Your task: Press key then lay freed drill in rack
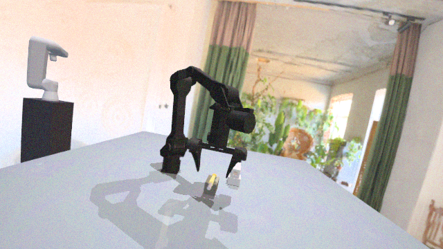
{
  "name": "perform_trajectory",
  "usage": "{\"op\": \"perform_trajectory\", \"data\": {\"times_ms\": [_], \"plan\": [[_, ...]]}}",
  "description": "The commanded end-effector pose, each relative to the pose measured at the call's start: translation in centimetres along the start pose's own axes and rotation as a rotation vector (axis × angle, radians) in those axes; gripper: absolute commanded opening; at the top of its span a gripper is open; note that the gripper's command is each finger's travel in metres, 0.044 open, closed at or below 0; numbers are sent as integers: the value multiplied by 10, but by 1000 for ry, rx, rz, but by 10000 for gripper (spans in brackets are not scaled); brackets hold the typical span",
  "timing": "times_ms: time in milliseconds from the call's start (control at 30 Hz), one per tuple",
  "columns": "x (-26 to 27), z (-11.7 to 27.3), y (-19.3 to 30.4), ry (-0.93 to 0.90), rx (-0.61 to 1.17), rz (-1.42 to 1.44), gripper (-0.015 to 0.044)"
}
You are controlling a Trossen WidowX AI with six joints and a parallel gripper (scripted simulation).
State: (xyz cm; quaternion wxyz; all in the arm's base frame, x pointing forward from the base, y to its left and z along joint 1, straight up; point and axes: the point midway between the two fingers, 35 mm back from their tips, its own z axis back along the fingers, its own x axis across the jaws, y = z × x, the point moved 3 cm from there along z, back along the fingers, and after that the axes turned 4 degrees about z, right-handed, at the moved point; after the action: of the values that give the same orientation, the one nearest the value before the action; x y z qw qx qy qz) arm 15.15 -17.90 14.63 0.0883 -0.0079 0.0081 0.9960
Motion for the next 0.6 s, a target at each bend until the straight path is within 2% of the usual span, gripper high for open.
{"op": "perform_trajectory", "data": {"times_ms": [0,267,567], "plan": [[-1,0,-2,4,-2,-6,440],[-33,7,-100,125,-162,-263,440],[-22,16,-191,82,-385,-501,440]]}}
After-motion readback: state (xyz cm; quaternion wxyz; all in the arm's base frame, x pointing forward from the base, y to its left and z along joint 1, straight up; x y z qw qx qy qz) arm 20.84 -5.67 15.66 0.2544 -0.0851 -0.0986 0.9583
